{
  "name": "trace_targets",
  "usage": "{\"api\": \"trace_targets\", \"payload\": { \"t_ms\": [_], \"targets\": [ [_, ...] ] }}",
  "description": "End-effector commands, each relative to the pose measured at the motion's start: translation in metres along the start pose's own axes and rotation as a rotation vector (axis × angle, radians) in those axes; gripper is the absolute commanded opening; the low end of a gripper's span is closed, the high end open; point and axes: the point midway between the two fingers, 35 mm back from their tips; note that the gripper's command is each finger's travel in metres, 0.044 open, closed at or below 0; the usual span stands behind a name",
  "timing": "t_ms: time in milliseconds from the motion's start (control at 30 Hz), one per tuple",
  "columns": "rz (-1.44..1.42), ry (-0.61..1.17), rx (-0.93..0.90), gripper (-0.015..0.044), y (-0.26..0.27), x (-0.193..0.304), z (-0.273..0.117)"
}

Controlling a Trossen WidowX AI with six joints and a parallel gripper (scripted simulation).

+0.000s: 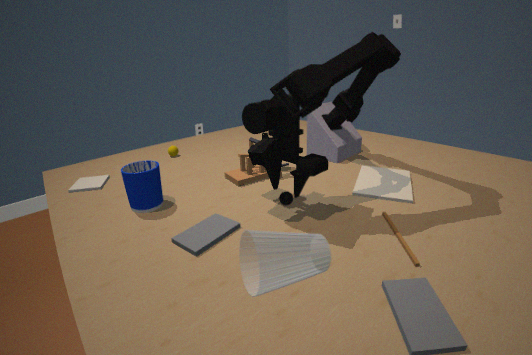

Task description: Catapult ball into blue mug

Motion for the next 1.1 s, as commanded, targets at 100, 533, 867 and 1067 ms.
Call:
{"api": "trace_targets", "payload": {
  "t_ms": [100, 533, 867, 1067],
  "targets": [
    [0.008, 0.009, -0.004, 0.0300, -0.001, 0.002, 0.015],
    [0.008, 0.009, -0.004, 0.0136, -0.001, 0.003, 0.023],
    [0.007, 0.009, -0.002, 0.0000, -0.002, 0.001, 0.013],
    [0.007, 0.010, 0.004, 0.0000, -0.004, -0.003, -0.029]
  ]
}}
Point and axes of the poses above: the point midway between the two fingers, 35 mm back from their tips, its own z axis out along the fingers, its own y axis across the jaws, x = y × z, and after that the axes turned 11 degrees about -z, right-handed
